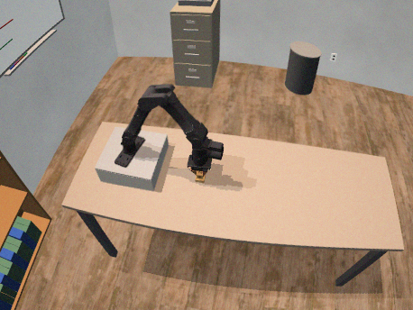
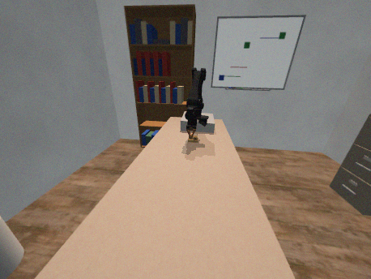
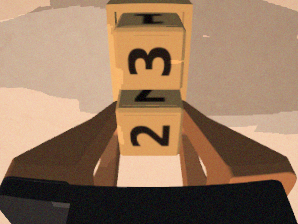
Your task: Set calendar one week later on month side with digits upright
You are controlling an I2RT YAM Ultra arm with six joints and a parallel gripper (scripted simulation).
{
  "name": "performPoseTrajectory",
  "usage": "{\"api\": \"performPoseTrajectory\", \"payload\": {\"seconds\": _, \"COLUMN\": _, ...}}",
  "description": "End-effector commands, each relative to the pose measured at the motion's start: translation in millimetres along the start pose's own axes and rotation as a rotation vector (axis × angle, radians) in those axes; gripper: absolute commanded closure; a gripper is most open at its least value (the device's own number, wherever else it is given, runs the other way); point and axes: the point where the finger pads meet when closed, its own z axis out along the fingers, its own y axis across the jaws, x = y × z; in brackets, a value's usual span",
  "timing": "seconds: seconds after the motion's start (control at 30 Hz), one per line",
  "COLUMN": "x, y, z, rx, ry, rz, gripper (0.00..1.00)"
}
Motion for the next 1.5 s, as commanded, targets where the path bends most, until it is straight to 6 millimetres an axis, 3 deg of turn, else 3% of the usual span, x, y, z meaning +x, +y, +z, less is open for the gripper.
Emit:
{"api": "performPoseTrajectory", "payload": {"seconds": 0.0, "x": -0.5, "y": -2.5, "z": -2.8, "rx": 0.01, "ry": -0.002, "rz": 0.0, "gripper": 0.74}}
{"api": "performPoseTrajectory", "payload": {"seconds": 1.47, "x": -0.5, "y": -2.5, "z": 7.1, "rx": 0.01, "ry": -0.002, "rz": 0.0, "gripper": 0.74}}
